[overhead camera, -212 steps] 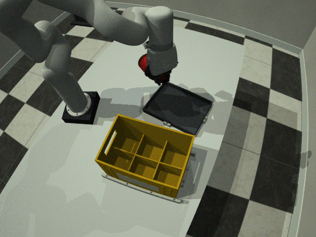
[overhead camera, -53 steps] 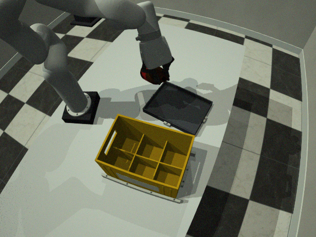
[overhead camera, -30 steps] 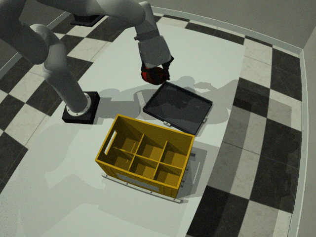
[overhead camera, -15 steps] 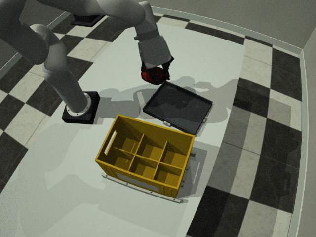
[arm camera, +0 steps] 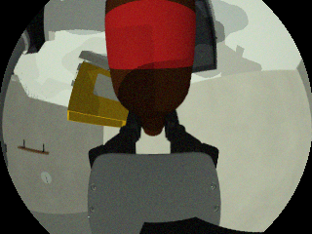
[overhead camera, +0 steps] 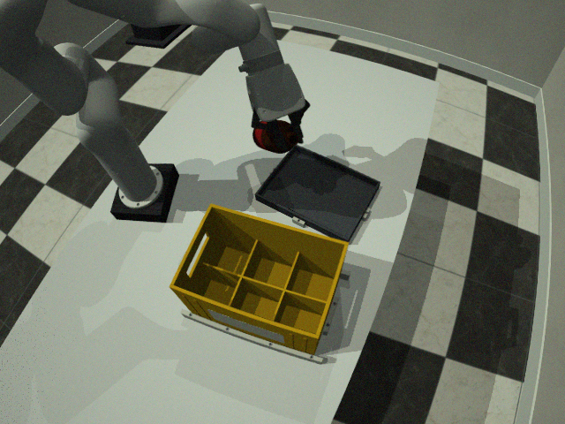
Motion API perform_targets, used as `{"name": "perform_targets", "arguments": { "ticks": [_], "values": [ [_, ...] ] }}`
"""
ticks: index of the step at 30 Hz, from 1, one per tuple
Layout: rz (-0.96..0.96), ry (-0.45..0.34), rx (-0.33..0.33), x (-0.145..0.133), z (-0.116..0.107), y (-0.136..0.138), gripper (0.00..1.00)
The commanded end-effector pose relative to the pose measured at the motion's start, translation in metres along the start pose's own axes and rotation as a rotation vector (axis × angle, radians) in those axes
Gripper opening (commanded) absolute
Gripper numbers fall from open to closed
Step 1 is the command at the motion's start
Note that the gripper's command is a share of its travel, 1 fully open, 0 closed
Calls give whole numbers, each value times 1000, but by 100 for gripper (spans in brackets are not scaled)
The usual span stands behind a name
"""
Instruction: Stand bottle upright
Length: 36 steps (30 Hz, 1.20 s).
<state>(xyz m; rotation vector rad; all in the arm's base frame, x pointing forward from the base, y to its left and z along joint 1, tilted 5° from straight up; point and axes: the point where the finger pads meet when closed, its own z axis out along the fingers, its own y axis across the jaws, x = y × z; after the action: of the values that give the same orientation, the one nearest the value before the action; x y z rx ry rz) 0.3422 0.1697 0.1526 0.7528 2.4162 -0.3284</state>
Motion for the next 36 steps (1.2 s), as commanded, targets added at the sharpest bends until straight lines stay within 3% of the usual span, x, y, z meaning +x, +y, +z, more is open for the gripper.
{"name": "perform_targets", "arguments": {
  "ticks": [1, 15, 36],
  "values": [
    [2, -17, -2, -1, -1, 1, 0],
    [4, -109, -5, -1, -2, 1, 0],
    [5, -131, -9, -1, -3, 2, 0]
  ]
}}
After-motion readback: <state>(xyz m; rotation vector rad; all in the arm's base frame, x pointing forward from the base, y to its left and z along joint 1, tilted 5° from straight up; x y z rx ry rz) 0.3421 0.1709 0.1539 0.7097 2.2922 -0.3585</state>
